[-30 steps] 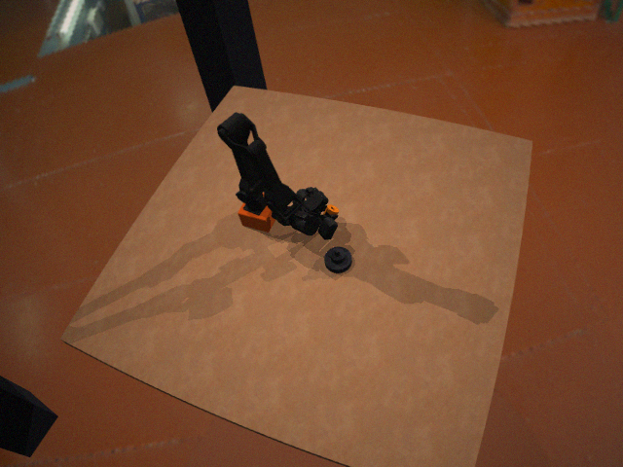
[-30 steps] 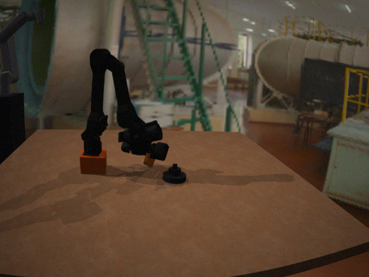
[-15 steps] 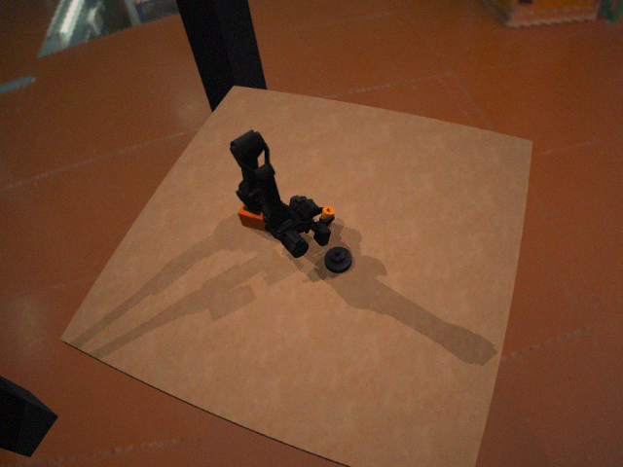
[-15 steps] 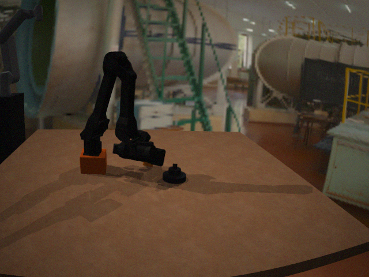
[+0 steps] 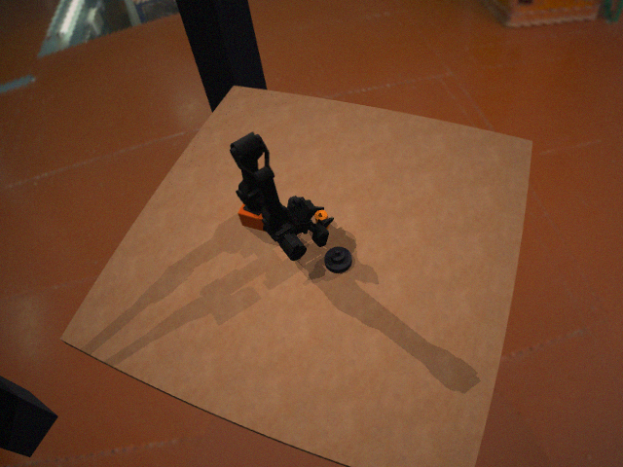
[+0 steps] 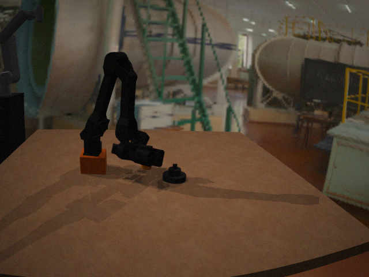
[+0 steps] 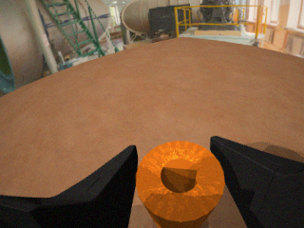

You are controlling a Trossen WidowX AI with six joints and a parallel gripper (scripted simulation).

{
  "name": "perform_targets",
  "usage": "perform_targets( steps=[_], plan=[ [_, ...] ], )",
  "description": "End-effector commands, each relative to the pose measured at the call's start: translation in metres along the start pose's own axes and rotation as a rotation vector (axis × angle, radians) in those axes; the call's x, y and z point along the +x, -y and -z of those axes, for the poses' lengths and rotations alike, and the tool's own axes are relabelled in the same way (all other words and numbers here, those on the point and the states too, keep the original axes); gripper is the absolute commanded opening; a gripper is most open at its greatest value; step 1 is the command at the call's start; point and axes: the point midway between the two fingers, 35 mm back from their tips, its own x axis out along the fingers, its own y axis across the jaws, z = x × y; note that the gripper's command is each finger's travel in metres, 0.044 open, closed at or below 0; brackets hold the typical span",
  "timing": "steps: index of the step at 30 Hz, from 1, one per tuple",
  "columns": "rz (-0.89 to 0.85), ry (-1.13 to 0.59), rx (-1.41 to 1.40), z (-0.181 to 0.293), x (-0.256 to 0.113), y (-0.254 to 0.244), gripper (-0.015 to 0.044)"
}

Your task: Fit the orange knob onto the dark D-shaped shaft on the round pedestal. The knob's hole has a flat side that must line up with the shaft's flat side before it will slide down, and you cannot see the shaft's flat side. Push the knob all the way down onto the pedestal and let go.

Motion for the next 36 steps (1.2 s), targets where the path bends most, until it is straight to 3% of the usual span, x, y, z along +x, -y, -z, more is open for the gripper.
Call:
perform_targets(
  steps=[1, 22, 29, 36],
  plan=[
    [0.000, 0.001, 0.005, 0.000, 0.000, 0.000, 0.0260],
    [0.000, 0.001, 0.005, 0.000, 0.000, 0.000, 0.0260],
    [0.000, 0.001, 0.005, 0.000, 0.000, 0.000, 0.0440],
    [0.000, 0.001, 0.004, -0.011, -0.004, 0.003, 0.0440]
  ],
)
